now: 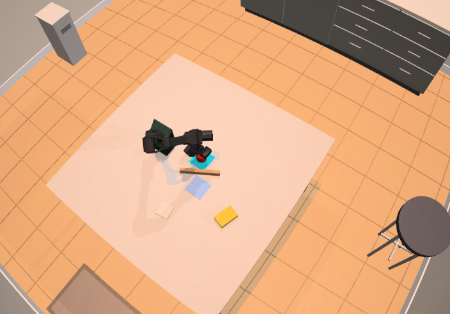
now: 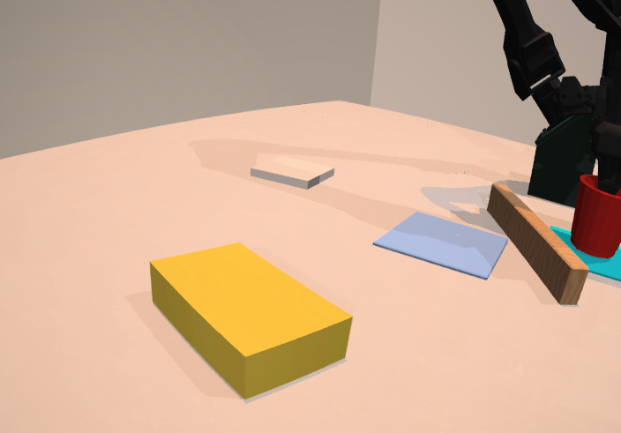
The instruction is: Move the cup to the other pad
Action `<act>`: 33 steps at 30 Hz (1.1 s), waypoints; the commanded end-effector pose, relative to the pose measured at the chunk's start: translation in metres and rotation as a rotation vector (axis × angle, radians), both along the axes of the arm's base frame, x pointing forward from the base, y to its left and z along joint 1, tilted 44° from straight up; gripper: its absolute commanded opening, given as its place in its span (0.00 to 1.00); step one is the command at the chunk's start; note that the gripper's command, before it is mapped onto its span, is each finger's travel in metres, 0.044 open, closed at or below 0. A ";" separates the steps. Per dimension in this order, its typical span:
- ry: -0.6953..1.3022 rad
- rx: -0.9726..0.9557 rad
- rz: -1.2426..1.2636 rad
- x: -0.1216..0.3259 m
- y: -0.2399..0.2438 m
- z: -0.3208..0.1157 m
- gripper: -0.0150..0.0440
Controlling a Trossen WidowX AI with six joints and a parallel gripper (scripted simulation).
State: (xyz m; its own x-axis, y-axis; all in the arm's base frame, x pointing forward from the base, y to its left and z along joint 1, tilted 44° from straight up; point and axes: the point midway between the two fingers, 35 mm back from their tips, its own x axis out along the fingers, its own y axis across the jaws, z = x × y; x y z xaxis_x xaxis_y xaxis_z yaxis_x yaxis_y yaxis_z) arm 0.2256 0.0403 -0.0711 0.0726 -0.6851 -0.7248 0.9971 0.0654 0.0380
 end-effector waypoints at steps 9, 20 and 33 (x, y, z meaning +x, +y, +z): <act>-0.001 0.001 0.000 0.000 0.000 0.000 0.47; 0.002 0.000 0.001 0.000 0.010 0.010 0.47; 0.006 -0.002 0.003 -0.002 0.024 0.024 0.47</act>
State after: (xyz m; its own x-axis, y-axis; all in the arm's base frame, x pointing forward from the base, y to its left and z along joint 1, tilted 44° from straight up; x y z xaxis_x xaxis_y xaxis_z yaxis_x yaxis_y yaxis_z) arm 0.2216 0.0601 -0.0513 0.0680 -0.6917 -0.7190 0.9970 0.0740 0.0232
